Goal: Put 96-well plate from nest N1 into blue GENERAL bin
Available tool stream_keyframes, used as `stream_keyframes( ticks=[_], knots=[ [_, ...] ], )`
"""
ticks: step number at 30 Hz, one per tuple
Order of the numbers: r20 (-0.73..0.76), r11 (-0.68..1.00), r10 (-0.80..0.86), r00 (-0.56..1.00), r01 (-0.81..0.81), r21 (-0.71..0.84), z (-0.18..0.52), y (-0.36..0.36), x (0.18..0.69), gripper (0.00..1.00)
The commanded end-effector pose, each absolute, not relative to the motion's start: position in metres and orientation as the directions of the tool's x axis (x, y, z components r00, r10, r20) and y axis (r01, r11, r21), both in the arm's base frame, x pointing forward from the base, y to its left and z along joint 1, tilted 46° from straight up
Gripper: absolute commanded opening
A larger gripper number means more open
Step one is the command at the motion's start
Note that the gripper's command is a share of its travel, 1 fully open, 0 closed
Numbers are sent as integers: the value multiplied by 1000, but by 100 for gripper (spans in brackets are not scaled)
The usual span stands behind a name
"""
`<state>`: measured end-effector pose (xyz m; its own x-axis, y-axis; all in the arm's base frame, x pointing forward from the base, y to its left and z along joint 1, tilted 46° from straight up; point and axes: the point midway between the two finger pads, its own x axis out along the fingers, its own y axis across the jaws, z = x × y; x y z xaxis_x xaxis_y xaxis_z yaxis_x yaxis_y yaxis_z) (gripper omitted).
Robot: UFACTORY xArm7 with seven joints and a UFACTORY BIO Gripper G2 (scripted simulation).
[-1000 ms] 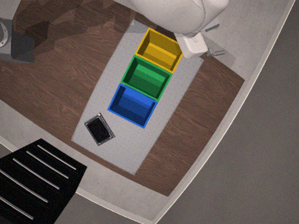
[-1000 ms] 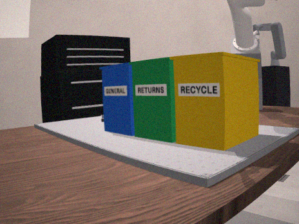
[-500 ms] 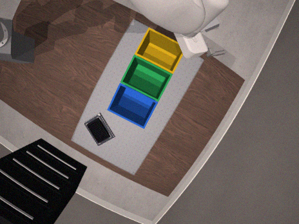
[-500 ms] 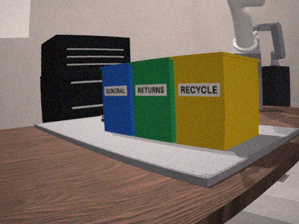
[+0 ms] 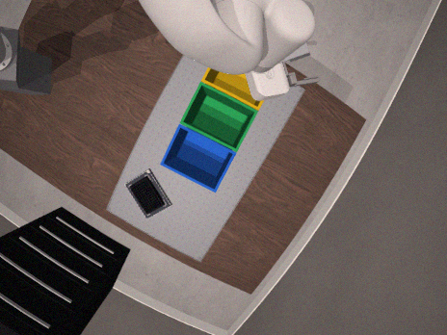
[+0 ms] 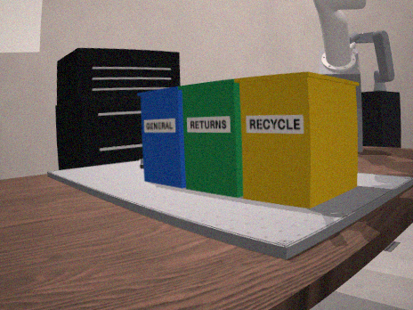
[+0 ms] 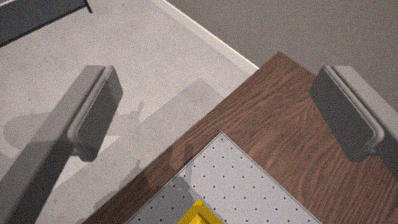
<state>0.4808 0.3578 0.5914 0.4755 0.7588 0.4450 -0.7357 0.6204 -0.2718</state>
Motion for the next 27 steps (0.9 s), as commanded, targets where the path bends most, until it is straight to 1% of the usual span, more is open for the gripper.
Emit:
stream_keyframes(
  ticks=[1, 2, 6, 8, 13, 15, 21, 23, 27],
  knots=[
    [494, 628, 732, 469, -745, -225, 585, 341, 481, 37],
    [513, 635, 717, 472, -746, -202, 583, 337, 481, 37],
    [513, 635, 717, 472, -746, -202, 579, 328, 482, 37],
    [554, 653, 678, 483, -742, -153, 574, 319, 483, 37],
    [554, 653, 678, 483, -742, -153, 568, 304, 484, 37],
    [592, 674, 633, 498, -732, -105, 563, 295, 485, 37],
    [593, 674, 632, 498, -731, -104, 556, 280, 486, 37],
    [628, 696, 583, 516, -716, -57, 552, 271, 486, 37],
    [629, 697, 580, 517, -715, -55, 544, 254, 487, 37]
  ],
)
